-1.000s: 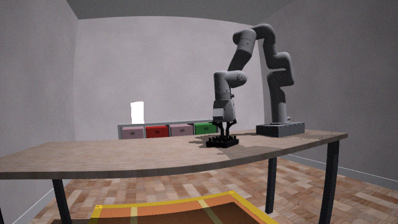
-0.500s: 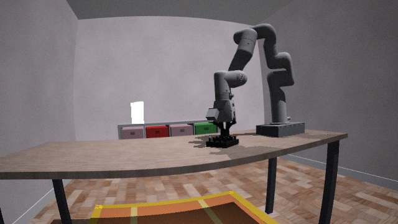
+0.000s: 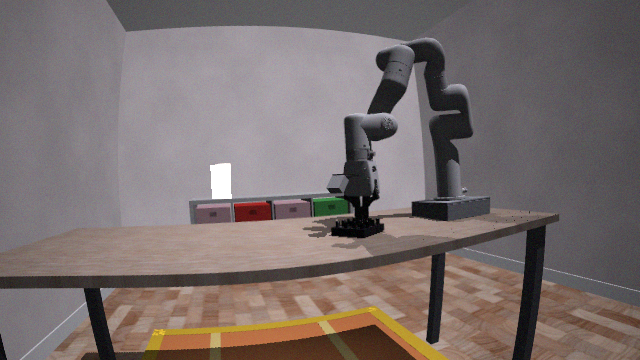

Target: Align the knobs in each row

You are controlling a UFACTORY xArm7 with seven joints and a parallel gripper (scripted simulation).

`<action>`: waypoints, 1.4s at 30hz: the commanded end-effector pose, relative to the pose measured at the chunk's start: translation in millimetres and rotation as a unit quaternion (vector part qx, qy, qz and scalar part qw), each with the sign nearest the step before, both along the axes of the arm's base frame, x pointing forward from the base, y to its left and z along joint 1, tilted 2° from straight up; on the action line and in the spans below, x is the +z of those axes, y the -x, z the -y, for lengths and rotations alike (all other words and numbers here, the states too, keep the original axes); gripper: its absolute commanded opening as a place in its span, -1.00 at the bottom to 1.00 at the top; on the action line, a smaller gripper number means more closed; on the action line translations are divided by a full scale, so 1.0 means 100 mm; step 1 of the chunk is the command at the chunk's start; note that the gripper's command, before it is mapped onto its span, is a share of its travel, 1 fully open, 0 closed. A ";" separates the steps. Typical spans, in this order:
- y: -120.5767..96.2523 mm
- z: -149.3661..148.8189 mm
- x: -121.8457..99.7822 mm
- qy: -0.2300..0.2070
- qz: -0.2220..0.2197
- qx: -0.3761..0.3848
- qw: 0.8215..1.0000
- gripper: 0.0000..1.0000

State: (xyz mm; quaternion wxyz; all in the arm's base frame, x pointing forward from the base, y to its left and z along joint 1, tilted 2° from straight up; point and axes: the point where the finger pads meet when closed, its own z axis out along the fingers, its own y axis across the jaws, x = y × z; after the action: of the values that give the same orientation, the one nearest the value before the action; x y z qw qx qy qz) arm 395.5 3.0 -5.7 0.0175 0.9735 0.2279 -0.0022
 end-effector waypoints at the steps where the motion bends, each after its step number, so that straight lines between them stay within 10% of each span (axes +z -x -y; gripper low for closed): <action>1: -0.01 0.00 0.01 0.000 0.002 -0.007 1.000 -0.84; 42: -0.01 0.00 0.01 0.000 0.002 -0.013 1.000 -0.61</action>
State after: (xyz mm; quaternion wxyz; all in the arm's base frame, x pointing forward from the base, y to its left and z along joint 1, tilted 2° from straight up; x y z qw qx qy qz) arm 395.5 3.1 -5.7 0.0180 0.9763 0.2156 -0.0023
